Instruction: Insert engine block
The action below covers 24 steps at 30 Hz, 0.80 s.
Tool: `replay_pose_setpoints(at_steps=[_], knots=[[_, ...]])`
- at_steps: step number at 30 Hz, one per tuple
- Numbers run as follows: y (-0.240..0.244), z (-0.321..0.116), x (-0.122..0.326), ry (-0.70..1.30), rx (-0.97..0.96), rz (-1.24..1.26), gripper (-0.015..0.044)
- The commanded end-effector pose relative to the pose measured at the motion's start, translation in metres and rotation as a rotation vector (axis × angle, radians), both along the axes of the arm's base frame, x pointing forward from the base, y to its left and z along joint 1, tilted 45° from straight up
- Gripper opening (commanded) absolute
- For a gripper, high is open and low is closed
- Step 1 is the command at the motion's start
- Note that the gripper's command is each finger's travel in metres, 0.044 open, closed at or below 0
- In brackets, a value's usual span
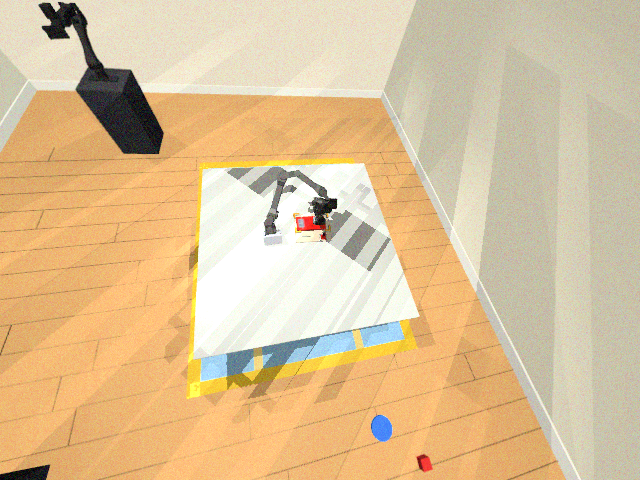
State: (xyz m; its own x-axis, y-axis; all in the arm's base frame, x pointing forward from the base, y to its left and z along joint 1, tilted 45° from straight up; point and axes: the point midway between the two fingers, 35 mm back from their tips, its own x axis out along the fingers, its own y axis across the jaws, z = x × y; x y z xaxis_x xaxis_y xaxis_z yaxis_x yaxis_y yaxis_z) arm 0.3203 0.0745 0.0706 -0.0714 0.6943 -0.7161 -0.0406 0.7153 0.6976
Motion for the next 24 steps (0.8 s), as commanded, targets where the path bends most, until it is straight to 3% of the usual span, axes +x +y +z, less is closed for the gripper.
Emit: replay_pose_setpoints(at_steps=[1,2,24], knots=[[0.0009,0.0006,0.0003,0.008,0.005,-0.013,0.0131],[0.0009,0.0006,0.0004,0.012,0.004,-0.017,0.0157],[0.0017,0.0016,0.0013,-0.02,0.007,0.015,0.0158]])
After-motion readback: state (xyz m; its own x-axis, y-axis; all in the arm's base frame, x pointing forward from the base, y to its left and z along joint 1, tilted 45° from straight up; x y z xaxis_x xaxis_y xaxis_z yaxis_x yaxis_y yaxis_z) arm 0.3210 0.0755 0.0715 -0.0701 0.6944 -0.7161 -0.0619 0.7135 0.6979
